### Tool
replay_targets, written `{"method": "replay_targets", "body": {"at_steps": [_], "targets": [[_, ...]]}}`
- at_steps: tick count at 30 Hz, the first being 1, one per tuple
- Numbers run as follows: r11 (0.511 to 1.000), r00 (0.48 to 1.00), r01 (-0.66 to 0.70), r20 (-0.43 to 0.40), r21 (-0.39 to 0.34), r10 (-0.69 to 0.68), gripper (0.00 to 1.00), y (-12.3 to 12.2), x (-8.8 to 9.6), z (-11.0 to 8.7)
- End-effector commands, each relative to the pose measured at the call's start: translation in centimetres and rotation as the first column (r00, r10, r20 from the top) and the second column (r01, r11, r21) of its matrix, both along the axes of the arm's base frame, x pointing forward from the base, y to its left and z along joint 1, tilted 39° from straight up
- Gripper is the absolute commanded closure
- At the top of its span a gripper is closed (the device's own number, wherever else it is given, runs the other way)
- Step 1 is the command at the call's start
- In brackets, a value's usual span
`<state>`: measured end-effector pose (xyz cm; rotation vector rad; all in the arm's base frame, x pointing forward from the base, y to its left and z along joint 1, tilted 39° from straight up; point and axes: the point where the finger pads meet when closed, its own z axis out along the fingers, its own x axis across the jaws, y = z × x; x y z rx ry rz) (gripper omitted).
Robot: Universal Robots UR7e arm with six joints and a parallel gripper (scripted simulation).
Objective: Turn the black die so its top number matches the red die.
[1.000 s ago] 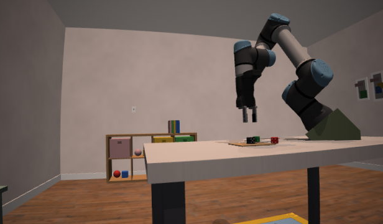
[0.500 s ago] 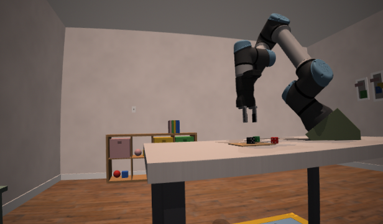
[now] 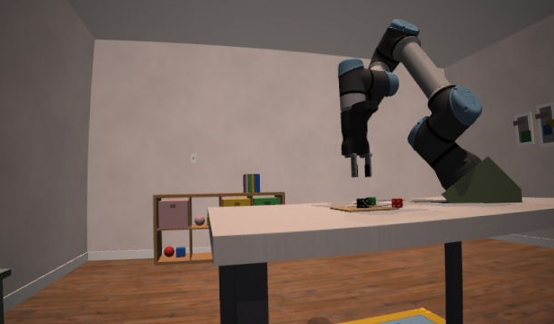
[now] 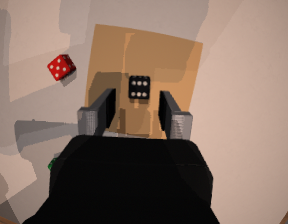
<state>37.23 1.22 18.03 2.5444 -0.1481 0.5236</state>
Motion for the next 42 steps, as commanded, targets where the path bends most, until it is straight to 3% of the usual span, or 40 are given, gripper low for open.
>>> {"method": "replay_targets", "body": {"at_steps": [1, 17, 42], "targets": [[1.0, 1.0, 0.0, 0.001, 0.0, 0.0, 0.21, 0.0, 0.0, 0.0], [1.0, 1.0, 0.0, 0.001, 0.0, 0.0, 0.21, -0.3, 0.2, -0.5], [1.0, 1.0, 0.0, 0.001, 0.0, 0.0, 0.21, -2.1, 1.4, -3.1]]}}
